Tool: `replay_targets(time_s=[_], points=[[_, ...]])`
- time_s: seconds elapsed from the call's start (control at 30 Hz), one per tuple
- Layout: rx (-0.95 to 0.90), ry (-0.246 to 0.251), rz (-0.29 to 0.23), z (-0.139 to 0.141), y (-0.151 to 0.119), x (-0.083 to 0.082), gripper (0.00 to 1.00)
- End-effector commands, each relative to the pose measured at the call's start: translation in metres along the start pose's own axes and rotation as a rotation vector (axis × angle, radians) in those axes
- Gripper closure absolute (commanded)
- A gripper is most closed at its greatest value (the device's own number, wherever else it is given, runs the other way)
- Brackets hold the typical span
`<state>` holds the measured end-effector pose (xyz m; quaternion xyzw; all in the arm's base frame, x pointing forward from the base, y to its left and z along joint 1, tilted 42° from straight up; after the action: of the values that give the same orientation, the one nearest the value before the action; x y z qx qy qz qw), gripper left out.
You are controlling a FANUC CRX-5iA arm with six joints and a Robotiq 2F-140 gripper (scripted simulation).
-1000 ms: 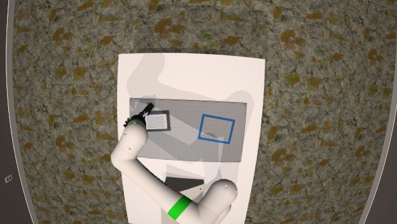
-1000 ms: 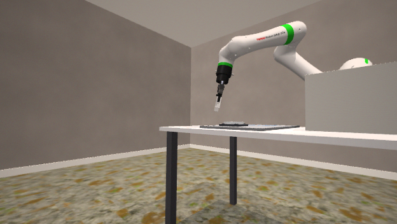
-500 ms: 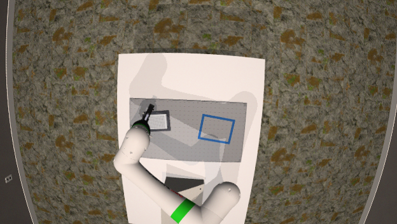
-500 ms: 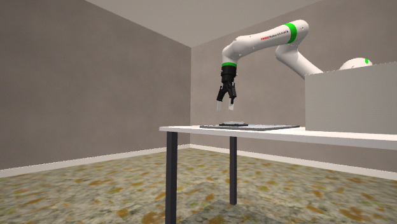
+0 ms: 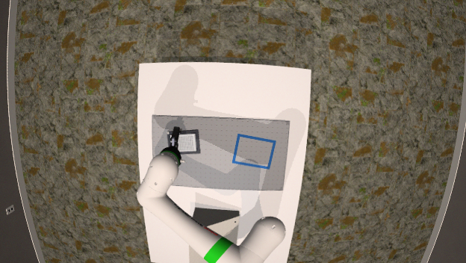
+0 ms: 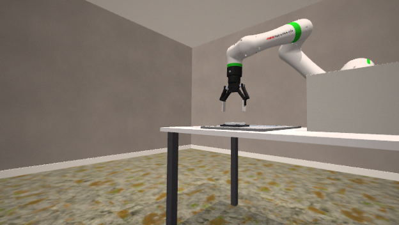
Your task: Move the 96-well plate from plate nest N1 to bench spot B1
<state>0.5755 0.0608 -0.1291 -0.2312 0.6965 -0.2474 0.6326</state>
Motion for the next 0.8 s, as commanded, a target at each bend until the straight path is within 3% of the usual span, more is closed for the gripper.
replay_targets(time_s=[0.0, 0.4, 0.77], points=[[-0.136, 0.017, -0.021, -0.008, -0.008, -0.001, 0.00], [-0.153, 0.019, -0.025, -0.008, -0.007, -0.001, 0.00], [-0.153, 0.019, -0.025, -0.008, -0.008, 0.014, 0.00]])
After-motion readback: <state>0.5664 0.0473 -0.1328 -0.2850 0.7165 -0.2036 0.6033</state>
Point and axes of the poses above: the point where the finger pads meet when closed, its own x axis out along the fingers, its own z axis across the jaws, y = z × x, the point moved 6 cm from there along -x, back along the fingers, and after that the axes turned 9 degrees about -x, right-handed, at the moved point
